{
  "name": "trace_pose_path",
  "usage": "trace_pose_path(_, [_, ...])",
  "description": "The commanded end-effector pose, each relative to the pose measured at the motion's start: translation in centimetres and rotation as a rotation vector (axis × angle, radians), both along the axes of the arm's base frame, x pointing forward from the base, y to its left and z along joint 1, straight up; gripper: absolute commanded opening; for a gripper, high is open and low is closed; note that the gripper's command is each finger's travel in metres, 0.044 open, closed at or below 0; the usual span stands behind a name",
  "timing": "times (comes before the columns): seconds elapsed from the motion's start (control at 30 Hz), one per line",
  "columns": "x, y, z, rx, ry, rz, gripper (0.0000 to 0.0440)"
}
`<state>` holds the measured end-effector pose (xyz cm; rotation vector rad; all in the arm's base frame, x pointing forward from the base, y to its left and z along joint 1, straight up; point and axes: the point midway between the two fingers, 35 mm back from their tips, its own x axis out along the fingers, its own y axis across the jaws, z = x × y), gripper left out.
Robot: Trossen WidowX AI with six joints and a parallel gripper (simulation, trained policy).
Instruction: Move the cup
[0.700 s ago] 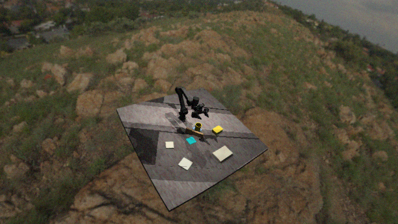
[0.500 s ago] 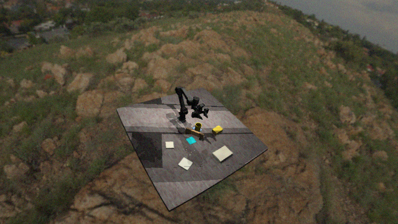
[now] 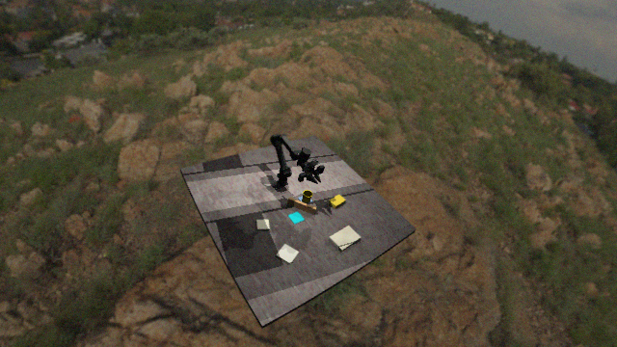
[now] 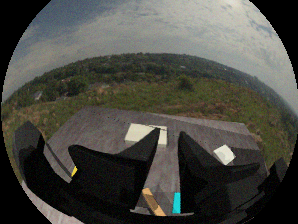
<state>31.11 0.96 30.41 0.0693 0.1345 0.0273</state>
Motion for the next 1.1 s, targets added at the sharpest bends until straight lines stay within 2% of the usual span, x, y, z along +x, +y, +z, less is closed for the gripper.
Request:
trace_pose_path(0.0, [-0.1, 0.5, 0.2, 0.034, 0.031, 0.014, 0.0096])
trace_pose_path(0.57, [-0.9, 2.8, -0.1, 0.236, 0.254, 0.039, 0.0121])
trace_pose_path(1.07, [-1.9, 4.6, -0.7, 0.426, 0.480, -0.001, 0.0136])
